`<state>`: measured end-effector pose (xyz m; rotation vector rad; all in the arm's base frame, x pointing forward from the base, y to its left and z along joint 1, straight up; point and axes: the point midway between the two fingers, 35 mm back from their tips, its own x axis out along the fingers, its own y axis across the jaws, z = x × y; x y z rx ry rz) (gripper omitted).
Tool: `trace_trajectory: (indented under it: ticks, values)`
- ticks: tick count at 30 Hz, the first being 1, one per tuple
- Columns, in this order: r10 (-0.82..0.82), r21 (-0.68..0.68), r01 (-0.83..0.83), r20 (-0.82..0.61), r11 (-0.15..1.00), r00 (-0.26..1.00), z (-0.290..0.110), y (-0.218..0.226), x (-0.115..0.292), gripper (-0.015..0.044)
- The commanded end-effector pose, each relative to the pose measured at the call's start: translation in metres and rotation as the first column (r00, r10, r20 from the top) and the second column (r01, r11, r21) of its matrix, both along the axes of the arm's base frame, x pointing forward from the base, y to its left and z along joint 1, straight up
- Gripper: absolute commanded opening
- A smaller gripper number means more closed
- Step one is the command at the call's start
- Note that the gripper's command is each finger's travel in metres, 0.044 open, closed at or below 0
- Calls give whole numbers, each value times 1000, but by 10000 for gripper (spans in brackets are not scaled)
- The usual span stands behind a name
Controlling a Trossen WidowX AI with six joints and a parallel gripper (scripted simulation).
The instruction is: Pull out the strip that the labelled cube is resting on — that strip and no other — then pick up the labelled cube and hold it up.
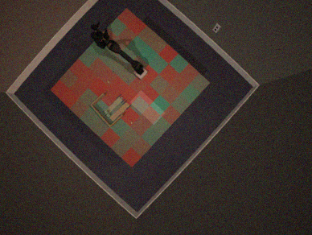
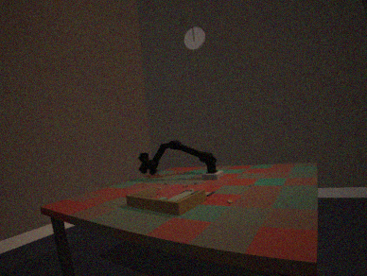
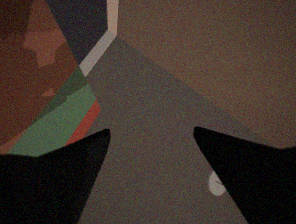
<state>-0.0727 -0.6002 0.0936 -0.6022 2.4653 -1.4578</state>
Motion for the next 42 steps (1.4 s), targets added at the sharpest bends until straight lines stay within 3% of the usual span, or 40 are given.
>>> trace_trajectory:
  ticks: [1,10,13,19,26,34,42]
  values:
    - [5,-2,-5,2,1000,1000,1,0,2,400]
    - [258,-126,-246,87,961,962,39,-3,90,400]
    - [390,-189,-362,136,913,911,58,3,139,400]
    - [632,-317,-555,249,769,734,92,37,236,400]
    - [816,-452,-685,397,571,419,121,109,338,400]
    - [821,-578,-712,570,399,-2,140,225,420,400]
    - [589,-638,-690,718,343,-370,142,362,456,400]
